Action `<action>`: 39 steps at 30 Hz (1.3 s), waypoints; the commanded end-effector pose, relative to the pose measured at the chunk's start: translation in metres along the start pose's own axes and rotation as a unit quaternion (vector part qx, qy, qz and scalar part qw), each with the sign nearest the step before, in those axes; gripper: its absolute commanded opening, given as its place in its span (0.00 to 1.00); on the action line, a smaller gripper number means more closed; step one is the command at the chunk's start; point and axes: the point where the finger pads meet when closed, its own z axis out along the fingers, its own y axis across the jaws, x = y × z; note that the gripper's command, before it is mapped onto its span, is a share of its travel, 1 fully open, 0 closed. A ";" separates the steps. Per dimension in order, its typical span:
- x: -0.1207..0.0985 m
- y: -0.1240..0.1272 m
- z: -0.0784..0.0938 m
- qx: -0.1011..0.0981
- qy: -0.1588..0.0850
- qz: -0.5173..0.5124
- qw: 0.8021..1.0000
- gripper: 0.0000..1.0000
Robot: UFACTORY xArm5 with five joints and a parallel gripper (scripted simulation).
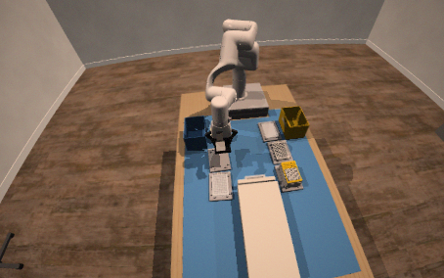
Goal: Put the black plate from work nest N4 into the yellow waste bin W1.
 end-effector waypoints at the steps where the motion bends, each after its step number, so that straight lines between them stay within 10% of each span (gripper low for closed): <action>1: -0.002 -0.009 -0.002 -0.001 0.002 0.000 1.000 0.00; 39: -0.032 -0.092 -0.003 -0.002 0.003 0.000 1.000 0.00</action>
